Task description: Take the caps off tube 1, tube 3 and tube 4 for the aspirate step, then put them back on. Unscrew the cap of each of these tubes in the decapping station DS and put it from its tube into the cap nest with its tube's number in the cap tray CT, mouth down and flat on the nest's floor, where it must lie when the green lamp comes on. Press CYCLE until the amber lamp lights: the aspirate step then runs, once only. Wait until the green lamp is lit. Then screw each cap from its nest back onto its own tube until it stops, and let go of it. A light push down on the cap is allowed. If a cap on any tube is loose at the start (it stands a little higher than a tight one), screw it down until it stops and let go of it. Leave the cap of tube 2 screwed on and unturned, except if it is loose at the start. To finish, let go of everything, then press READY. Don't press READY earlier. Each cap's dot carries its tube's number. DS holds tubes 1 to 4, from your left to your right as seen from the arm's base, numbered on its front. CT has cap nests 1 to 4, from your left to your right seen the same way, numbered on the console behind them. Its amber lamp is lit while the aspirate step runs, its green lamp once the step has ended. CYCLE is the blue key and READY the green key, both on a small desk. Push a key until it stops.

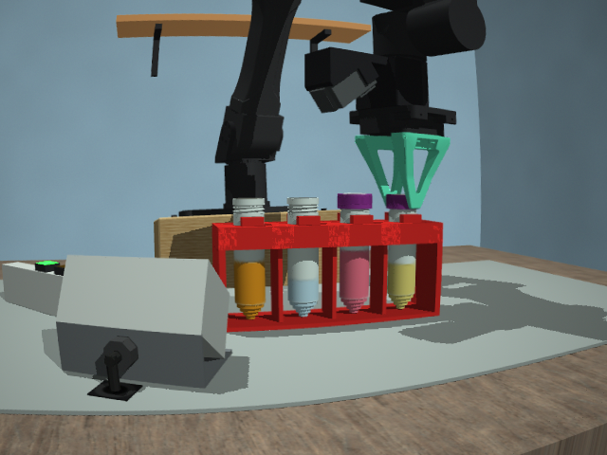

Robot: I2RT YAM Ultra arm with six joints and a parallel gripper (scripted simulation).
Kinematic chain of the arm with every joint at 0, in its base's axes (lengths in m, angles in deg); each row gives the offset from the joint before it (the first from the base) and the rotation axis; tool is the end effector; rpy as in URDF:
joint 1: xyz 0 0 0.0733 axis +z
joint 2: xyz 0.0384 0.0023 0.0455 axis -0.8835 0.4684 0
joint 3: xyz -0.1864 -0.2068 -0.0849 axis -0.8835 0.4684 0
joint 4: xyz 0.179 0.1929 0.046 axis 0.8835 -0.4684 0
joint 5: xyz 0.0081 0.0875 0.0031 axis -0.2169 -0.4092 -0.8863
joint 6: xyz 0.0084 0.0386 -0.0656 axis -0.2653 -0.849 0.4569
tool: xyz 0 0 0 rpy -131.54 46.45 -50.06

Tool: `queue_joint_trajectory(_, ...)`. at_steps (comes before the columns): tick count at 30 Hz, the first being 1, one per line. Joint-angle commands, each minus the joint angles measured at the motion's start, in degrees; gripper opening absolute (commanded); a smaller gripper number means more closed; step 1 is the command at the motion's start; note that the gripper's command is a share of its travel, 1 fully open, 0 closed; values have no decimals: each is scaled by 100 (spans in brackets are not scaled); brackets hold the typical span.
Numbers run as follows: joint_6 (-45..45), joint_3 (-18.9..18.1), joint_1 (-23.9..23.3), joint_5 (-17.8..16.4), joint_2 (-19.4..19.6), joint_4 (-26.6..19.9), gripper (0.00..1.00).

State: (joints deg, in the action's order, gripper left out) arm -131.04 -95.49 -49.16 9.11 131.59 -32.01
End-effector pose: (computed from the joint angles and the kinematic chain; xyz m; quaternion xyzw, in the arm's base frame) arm 0.3454 0.0806 0.1297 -0.6274 -0.7771 0.0375 0.0327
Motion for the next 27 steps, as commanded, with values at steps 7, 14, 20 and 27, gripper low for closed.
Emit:
queue_joint_trajectory(7, -920, -48, -5, 16, -50, 58, 0)
queue_joint_trajectory(14, -918, -47, -7, 15, -50, 58, 49)
queue_joint_trajectory(20, -919, -47, -6, 15, -50, 59, 49)
queue_joint_trajectory(27, 1467, -53, -5, 16, -53, 50, 49)
